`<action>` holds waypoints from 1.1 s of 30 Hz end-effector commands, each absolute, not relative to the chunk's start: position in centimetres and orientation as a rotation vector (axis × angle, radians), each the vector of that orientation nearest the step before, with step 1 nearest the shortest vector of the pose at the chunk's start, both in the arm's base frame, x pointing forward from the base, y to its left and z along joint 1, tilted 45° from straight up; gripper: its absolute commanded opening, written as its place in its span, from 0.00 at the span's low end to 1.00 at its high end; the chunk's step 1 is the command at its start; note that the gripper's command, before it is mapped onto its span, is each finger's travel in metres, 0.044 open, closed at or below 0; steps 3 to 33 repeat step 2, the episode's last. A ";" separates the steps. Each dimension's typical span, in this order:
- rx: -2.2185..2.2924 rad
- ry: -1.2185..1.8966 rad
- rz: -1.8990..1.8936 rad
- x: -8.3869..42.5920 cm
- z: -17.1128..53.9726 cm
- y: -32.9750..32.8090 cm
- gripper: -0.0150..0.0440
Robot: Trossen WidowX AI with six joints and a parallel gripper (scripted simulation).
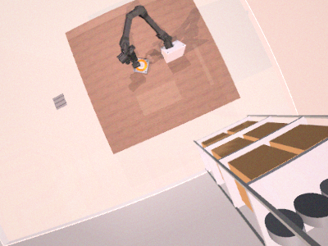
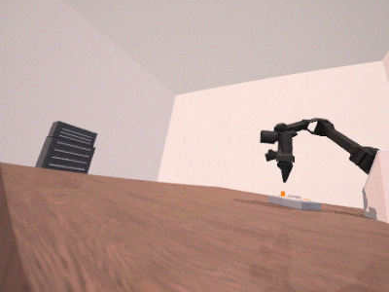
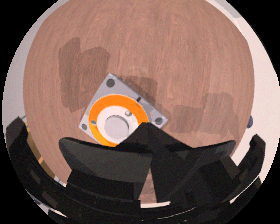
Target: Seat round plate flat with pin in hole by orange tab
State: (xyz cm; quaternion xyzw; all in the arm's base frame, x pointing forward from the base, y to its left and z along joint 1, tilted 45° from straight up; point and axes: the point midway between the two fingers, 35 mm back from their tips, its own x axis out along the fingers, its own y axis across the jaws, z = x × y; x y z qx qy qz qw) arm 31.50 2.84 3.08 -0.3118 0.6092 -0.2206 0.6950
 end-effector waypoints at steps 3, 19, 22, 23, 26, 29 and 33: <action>-0.700 1.361 -0.490 31.5 3.1 2.8 0.25; -0.700 1.361 -0.490 31.5 3.1 2.8 0.25; -0.700 1.361 -0.490 31.5 3.1 2.8 0.25; -0.700 1.361 -0.490 31.5 3.1 2.8 0.25; -0.700 1.361 -0.490 31.5 3.1 2.8 0.25; -0.700 1.361 -0.490 31.5 3.1 2.8 0.25; -0.700 1.361 -0.490 31.5 3.1 2.8 0.25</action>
